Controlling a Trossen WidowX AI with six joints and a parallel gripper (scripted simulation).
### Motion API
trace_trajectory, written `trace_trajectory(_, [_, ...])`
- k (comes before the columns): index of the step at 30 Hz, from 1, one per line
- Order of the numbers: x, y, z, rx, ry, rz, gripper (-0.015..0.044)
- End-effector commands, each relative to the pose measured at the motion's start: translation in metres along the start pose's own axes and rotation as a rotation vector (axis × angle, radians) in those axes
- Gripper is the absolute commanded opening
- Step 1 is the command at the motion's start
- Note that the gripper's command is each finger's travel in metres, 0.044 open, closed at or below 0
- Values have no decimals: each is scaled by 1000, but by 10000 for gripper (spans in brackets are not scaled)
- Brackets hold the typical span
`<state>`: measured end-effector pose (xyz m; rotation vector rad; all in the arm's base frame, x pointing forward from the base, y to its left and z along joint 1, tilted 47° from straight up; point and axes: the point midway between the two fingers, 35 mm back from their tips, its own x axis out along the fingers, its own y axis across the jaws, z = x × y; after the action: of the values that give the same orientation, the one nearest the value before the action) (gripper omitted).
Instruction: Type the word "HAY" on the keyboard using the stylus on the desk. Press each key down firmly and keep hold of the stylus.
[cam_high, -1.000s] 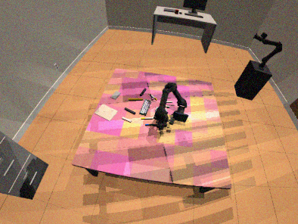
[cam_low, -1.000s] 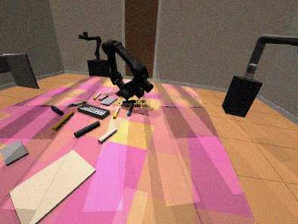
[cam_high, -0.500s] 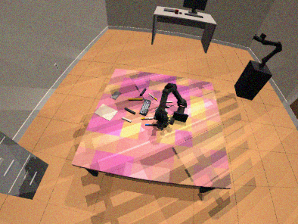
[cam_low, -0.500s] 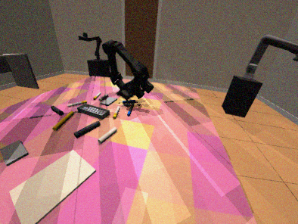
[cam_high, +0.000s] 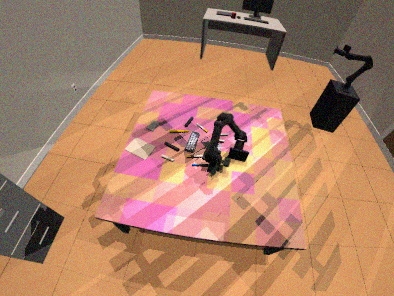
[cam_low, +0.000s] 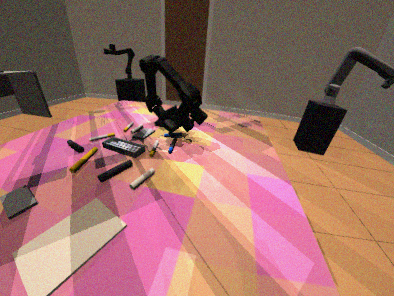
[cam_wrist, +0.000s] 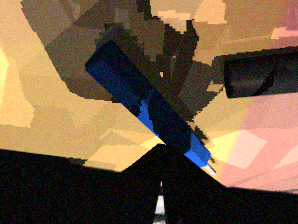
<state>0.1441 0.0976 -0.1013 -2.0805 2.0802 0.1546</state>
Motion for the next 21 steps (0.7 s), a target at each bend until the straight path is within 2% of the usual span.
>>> trace_trajectory(1, [-3,0,22,18,-32,13,0])
trace_trajectory(21, [-13,1,39,18,-33,13,0])
